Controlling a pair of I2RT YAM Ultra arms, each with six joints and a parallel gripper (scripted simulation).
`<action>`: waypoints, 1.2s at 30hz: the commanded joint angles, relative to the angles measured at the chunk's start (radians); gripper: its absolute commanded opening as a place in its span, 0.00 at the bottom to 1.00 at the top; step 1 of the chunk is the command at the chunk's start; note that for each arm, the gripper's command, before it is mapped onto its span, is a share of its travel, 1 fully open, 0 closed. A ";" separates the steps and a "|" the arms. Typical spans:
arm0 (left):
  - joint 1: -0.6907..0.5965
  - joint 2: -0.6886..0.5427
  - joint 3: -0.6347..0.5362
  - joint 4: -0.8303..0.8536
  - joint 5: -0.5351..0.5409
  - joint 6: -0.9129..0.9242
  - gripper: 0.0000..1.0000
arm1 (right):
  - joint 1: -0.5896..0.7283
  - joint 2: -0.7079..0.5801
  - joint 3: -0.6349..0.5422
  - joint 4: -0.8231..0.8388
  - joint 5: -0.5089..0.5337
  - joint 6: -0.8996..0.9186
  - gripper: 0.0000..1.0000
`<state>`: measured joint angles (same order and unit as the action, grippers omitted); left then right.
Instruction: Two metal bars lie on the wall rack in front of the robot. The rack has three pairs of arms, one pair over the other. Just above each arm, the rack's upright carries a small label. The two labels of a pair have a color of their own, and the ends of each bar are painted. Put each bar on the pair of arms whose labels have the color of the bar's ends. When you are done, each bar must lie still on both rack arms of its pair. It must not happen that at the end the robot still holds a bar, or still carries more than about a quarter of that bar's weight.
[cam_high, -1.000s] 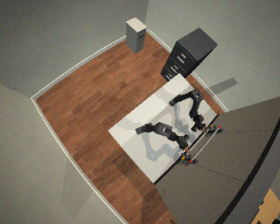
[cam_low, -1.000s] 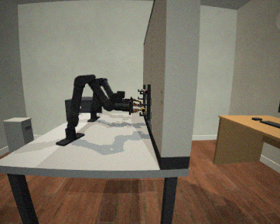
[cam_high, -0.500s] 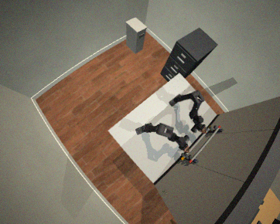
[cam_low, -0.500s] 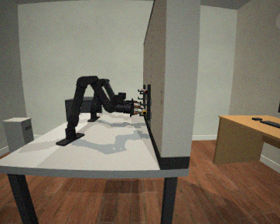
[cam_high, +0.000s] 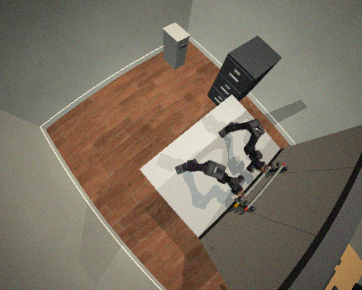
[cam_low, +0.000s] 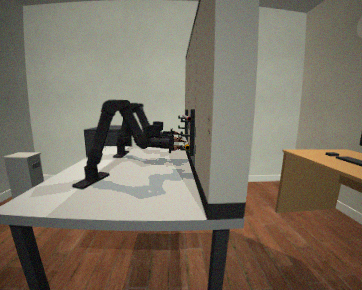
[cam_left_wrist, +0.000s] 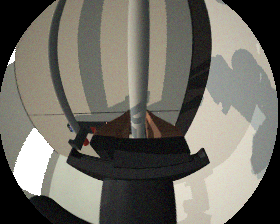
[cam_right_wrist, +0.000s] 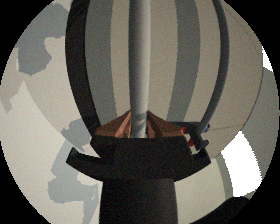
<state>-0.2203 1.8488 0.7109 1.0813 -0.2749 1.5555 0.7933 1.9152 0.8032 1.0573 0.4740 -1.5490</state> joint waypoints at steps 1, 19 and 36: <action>0.008 0.002 -0.003 0.060 0.003 0.016 0.00 | -0.003 0.000 -0.001 0.054 -0.007 -0.019 0.00; 0.009 0.032 -0.010 0.098 0.005 0.016 0.00 | -0.003 0.027 -0.008 0.089 -0.007 -0.021 0.00; 0.010 0.042 -0.012 0.111 0.007 0.016 0.16 | -0.003 0.036 -0.010 0.101 -0.007 -0.022 0.15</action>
<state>-0.2184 1.8893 0.7109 1.1587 -0.2752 1.5631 0.7929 1.9514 0.8036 1.1316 0.4770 -1.5635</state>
